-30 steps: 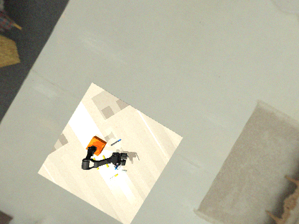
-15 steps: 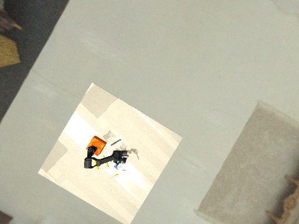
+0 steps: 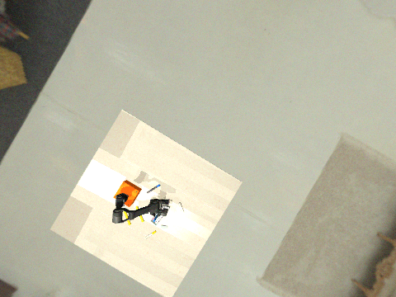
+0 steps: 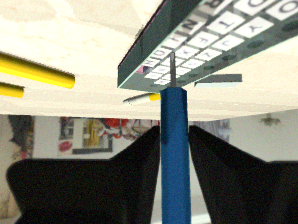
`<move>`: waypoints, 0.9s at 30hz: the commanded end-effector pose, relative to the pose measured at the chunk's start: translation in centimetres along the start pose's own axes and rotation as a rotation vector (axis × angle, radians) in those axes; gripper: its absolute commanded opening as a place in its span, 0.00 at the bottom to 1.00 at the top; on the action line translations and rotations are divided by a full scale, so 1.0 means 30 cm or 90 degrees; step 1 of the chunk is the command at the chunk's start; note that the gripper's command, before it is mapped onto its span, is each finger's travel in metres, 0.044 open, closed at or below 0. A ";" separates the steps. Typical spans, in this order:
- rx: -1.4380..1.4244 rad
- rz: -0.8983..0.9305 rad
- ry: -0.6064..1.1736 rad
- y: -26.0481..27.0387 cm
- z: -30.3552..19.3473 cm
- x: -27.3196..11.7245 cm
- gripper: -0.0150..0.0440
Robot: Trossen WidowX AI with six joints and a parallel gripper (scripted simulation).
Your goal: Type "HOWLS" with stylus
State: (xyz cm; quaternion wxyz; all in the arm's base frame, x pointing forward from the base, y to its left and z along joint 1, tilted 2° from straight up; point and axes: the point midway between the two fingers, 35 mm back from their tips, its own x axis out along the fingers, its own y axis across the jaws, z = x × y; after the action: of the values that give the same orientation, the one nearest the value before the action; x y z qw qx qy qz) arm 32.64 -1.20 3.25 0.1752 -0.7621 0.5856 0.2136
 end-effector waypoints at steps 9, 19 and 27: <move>0.000 0.001 0.003 0.001 0.017 0.011 0.39; 0.000 0.001 0.003 0.001 0.032 0.019 0.39; 0.000 0.001 0.003 0.001 0.035 0.021 0.39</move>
State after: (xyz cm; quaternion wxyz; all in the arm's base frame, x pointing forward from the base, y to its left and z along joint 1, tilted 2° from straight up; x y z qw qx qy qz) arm 32.62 -1.17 2.03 0.1737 -0.7621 0.5859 0.2140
